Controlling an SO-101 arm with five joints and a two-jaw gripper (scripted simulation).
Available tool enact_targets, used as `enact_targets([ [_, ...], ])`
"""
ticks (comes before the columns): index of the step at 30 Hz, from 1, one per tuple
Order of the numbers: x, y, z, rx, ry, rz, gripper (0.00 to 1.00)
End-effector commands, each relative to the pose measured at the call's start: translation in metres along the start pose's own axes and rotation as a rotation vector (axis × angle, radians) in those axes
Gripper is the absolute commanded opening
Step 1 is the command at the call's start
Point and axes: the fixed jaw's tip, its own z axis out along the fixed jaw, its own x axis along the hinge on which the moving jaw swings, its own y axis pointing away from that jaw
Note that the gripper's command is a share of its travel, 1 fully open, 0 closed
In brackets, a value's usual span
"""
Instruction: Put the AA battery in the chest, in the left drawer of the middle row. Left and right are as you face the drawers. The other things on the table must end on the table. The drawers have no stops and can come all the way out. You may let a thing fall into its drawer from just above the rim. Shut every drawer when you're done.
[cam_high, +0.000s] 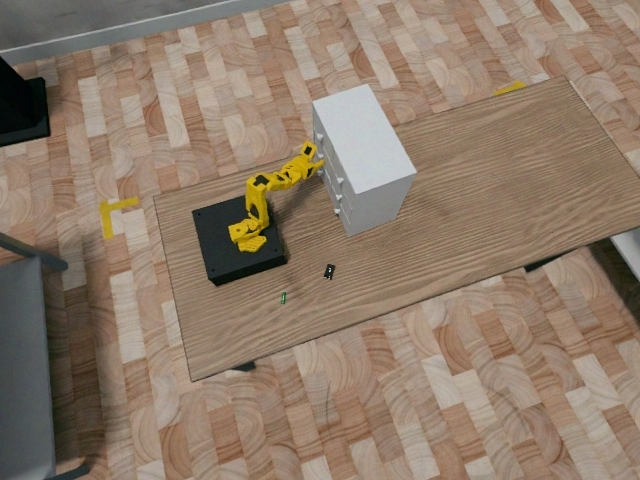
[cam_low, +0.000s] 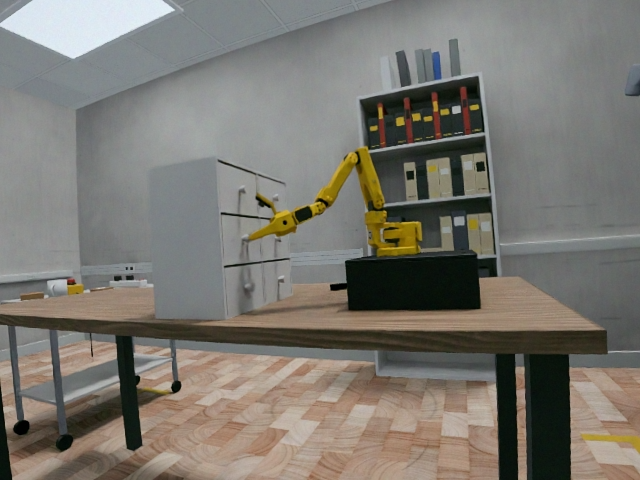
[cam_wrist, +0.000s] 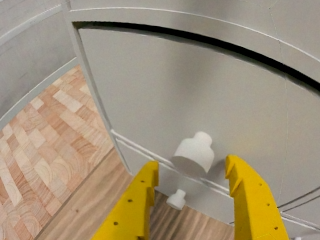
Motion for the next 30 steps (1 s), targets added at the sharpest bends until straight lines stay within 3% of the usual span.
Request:
enact_targets([
  [1,0.001,0.005,-0.008,-0.017,-0.007,-0.008,0.21],
  [19,0.012,0.023,-0.038,-0.079,-0.006,-0.040,0.21],
  [30,0.013,0.023,-0.039,-0.079,0.007,-0.041,0.21],
])
